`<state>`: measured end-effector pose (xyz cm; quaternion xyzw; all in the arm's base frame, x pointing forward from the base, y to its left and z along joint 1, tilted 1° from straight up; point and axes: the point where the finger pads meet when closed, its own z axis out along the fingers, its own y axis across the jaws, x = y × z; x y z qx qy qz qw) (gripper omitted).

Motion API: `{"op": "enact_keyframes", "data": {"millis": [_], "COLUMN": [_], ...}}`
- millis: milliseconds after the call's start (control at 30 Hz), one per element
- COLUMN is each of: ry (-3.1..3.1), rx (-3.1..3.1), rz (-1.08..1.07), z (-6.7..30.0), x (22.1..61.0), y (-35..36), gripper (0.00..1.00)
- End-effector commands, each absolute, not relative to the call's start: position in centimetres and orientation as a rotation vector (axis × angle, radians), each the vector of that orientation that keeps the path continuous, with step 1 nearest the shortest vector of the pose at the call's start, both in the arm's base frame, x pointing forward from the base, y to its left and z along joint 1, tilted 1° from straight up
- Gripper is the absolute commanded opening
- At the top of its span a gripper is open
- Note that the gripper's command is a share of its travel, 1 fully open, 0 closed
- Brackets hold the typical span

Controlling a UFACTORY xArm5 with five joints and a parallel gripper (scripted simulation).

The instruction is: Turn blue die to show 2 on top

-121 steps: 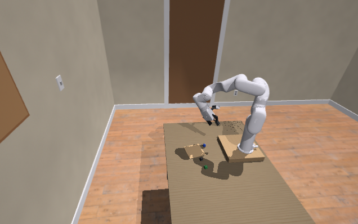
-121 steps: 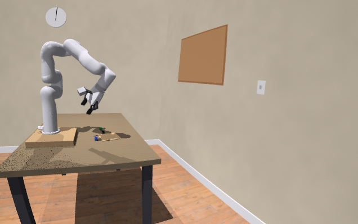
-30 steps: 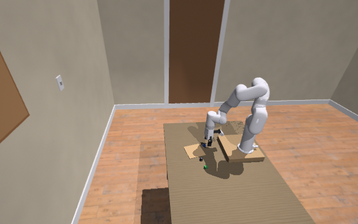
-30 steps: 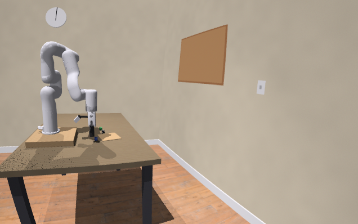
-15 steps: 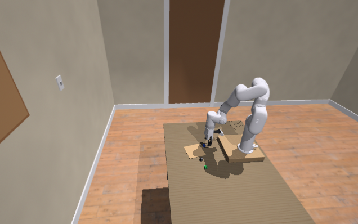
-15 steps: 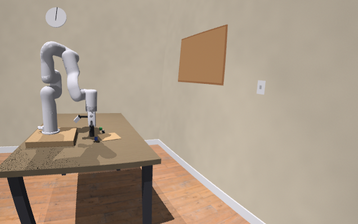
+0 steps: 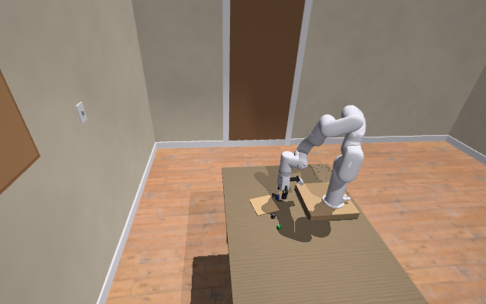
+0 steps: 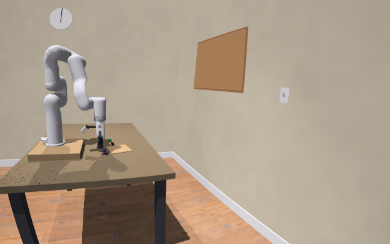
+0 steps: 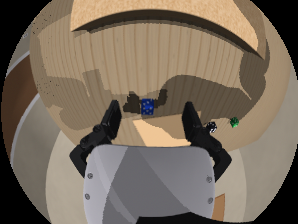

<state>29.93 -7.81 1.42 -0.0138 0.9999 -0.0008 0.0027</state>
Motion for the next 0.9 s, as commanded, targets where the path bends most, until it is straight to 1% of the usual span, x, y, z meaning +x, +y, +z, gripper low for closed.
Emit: {"op": "enact_keyframes", "data": {"millis": [0,133,200,600,867], "ry": [3.133,3.134,3.134,3.137,3.138], "rx": [-0.044,-0.044,-0.044,-0.044,-0.044], "rz": [-0.003,-0.001,-0.001,0.001,0.001], "z": [1.5,1.4,1.4,1.3,1.3], "x": [30.6,31.6,31.6,34.9,35.5], "y": [-6.3,-3.7,-3.7,5.5,7.0], "gripper": [1.0,1.0,1.0,1.0,1.0]}}
